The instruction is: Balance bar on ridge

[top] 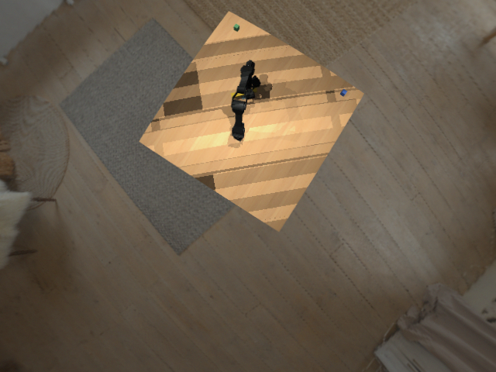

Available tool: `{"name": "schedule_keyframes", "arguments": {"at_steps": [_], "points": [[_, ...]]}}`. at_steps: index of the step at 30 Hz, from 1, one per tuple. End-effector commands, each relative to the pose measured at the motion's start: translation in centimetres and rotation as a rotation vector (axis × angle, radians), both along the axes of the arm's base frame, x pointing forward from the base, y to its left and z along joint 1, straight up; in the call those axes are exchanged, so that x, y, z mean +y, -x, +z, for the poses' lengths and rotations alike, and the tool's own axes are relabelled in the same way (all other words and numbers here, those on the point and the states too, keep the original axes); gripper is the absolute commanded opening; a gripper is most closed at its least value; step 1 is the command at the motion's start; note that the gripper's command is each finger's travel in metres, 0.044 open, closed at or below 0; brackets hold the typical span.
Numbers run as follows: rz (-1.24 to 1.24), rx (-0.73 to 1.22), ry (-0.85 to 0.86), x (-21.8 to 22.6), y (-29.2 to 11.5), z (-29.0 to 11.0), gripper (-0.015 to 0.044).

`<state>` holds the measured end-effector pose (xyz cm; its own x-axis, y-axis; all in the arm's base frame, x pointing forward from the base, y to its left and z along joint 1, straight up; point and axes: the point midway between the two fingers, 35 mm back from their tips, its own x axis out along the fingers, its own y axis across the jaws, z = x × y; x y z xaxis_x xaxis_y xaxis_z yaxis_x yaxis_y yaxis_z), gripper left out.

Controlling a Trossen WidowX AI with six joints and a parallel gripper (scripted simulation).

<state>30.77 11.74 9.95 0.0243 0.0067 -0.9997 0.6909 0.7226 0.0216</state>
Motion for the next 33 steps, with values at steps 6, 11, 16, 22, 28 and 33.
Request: {"name": "schedule_keyframes", "arguments": {"at_steps": [6, 11, 16, 22, 28, 33], "points": [[-0.002, -0.002, -0.003, 0.04, -0.03, -0.05, 0.0], [-0.002, -0.002, -0.003, 0.04, -0.02, -0.1, 0.0], [-0.002, -0.002, -0.003, 0.04, -0.02, -0.13, 0.0], [-0.002, -0.002, -0.003, 0.04, -0.02, -0.18, 0.0], [-0.002, -0.002, -0.003, 0.04, -0.02, -0.23, 0.0], [-0.002, -0.002, -0.003, 0.04, -0.02, -0.27, 0.0]]}}
